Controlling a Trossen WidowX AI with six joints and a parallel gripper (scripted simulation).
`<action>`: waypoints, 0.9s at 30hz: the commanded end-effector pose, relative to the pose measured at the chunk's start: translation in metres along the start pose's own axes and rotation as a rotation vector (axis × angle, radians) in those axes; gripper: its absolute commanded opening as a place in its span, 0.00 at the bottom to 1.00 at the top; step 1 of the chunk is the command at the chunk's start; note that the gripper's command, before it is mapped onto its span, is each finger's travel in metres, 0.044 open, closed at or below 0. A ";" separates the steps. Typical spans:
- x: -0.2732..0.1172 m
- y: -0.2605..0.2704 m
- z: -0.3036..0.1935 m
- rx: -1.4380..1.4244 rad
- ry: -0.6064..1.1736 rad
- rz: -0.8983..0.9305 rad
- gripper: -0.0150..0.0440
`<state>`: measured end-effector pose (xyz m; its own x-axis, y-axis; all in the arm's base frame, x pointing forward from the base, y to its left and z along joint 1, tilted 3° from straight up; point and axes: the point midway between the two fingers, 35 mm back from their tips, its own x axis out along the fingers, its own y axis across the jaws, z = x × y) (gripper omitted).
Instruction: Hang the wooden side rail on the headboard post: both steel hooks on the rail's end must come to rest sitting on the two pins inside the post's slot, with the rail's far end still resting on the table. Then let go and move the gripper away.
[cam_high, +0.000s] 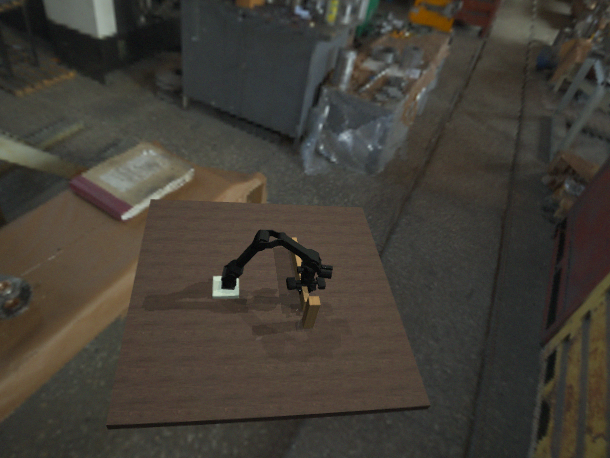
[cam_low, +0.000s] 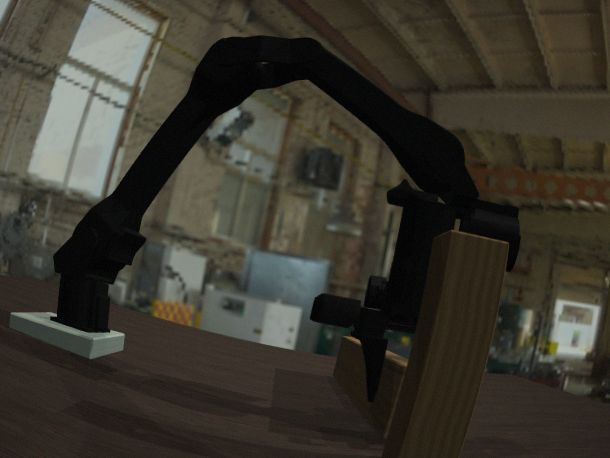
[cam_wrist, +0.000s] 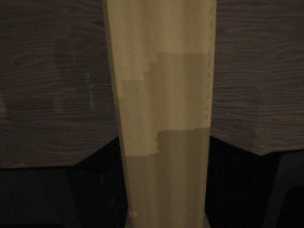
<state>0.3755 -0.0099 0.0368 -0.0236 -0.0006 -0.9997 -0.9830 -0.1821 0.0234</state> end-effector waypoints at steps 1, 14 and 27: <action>-0.008 -0.003 0.000 -0.003 0.001 -0.020 0.25; -0.010 -0.002 0.000 -0.003 0.001 -0.020 0.25; -0.013 -0.002 0.000 -0.003 0.001 -0.020 0.25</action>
<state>0.3753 -0.0098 0.0409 -0.0254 -0.0006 -0.9997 -0.9829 -0.1822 0.0251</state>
